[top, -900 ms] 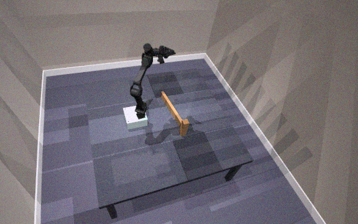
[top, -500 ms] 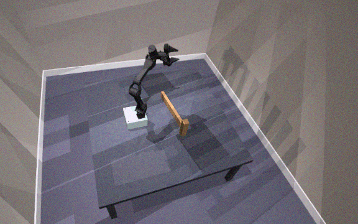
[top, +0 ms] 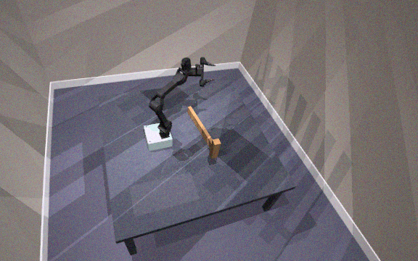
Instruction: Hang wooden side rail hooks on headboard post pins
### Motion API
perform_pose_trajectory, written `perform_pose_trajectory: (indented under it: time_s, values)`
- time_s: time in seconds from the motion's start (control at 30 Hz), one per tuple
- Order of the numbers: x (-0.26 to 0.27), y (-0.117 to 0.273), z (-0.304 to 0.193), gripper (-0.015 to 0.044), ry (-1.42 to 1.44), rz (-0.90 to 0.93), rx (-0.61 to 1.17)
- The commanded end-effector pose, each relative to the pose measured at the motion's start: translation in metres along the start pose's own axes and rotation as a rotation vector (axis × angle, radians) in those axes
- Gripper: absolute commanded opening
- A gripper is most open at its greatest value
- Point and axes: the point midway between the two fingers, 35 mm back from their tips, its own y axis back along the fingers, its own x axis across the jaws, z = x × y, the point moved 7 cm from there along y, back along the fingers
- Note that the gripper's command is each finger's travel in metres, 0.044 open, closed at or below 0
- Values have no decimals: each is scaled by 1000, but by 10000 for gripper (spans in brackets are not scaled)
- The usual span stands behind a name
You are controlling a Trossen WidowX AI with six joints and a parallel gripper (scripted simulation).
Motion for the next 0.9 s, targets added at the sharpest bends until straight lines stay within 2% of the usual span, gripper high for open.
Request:
perform_pose_trajectory:
  time_s: [0.0, 0.47, 0.87]
  values:
    - [-50, -29, -34, 440, 756, -48, 102]
    - [-115, -53, -59, 440, 1528, -43, 294]
    - [-180, -62, -75, 440, 2147, 71, 538]
